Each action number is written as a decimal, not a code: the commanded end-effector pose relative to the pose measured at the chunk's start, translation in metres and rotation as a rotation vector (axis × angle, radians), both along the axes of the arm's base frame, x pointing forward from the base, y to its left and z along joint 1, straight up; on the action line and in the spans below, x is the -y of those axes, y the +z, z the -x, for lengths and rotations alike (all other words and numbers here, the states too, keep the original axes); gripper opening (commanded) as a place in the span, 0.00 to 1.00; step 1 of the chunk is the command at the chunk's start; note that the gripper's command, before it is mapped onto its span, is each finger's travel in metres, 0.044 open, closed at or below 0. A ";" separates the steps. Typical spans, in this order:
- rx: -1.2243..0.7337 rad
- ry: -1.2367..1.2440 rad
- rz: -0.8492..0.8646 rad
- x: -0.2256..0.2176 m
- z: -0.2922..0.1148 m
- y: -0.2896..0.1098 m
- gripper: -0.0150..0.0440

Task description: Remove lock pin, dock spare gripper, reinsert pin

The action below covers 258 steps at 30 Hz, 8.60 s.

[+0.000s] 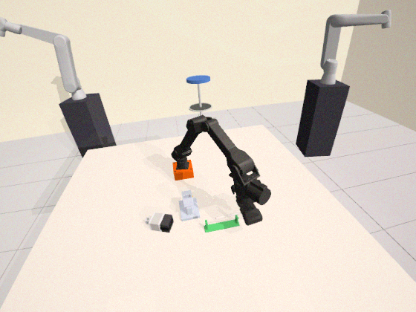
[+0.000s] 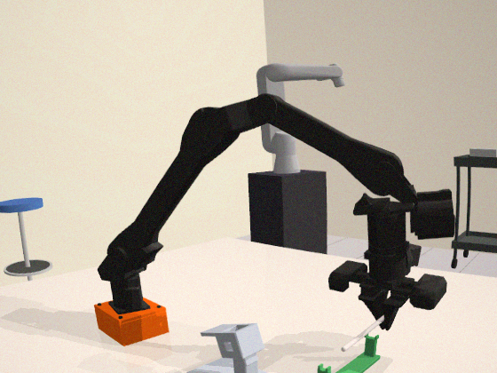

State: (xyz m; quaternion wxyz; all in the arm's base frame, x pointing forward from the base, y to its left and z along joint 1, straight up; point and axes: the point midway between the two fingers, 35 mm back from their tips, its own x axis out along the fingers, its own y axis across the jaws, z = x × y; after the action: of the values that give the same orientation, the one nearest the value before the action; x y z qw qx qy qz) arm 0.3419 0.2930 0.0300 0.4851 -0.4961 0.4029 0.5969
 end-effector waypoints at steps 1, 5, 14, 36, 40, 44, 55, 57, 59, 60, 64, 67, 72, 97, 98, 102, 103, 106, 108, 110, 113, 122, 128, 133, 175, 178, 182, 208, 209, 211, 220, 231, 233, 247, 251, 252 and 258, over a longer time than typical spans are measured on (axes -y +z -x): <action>-0.004 -0.004 0.003 0.002 0.002 -0.008 0.25; 0.000 -0.004 0.000 0.002 0.002 -0.013 0.25; 0.001 -0.004 -0.001 0.002 0.002 -0.013 0.25; 0.004 0.000 -0.003 0.001 0.001 -0.002 0.59; -0.006 0.000 0.005 0.003 0.004 0.007 0.59; -0.009 0.000 0.006 0.004 0.005 0.018 0.59; -0.017 0.000 0.012 0.007 0.009 0.047 0.59; -0.018 0.000 0.014 0.007 0.009 0.052 0.59; -0.020 0.000 0.015 0.007 0.010 0.058 0.59; -0.020 0.000 0.015 0.008 0.010 0.060 0.59; -0.023 0.000 0.017 0.008 0.010 0.055 0.73; -0.020 0.000 0.018 0.010 0.009 0.057 0.77; 0.030 0.004 0.045 0.060 -0.008 0.103 0.56; 0.037 0.004 0.050 0.068 -0.012 0.036 0.56; 0.037 0.004 0.050 0.068 -0.012 0.035 0.56; 0.037 0.004 0.050 0.067 -0.012 0.028 0.56; 0.037 0.004 0.050 0.067 -0.013 0.027 0.56; 0.037 0.004 0.049 0.067 -0.013 0.022 0.56; 0.037 0.004 0.049 0.067 -0.013 0.018 0.56; 0.037 0.004 0.049 0.067 -0.013 0.015 0.56; 0.037 0.004 0.049 0.067 -0.014 0.010 0.56; 0.037 0.004 0.050 0.067 -0.014 -0.004 0.56; 0.037 0.004 0.050 0.067 -0.014 -0.014 0.56; 0.037 0.004 0.050 0.067 -0.013 -0.020 0.56; 0.020 0.002 0.053 0.069 -0.009 0.006 0.25; 0.018 0.002 0.055 0.069 -0.008 0.011 0.25; 0.014 0.002 0.057 0.070 -0.007 0.006 0.25; 0.015 -0.002 0.061 0.126 -0.023 0.023 0.25; 0.015 -0.002 0.061 0.126 -0.023 0.022 0.25; 0.016 -0.002 0.061 0.126 -0.023 0.020 0.25; 0.027 -0.003 0.057 0.126 -0.023 0.006 0.25; 0.039 -0.005 0.052 0.126 -0.024 -0.009 0.25; 0.041 -0.006 0.051 0.126 -0.024 -0.012 0.25; 0.043 -0.004 0.050 0.126 -0.023 -0.020 0.25; 0.043 -0.004 0.050 0.126 -0.023 -0.020 0.25; 0.043 -0.004 0.050 0.126 -0.023 -0.020 0.25; 0.043 -0.004 0.050 0.126 -0.023 -0.020 0.25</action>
State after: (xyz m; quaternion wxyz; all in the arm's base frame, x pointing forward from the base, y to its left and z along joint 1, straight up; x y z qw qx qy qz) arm 0.3661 0.1676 0.0173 0.4857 -0.5208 0.4060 0.5727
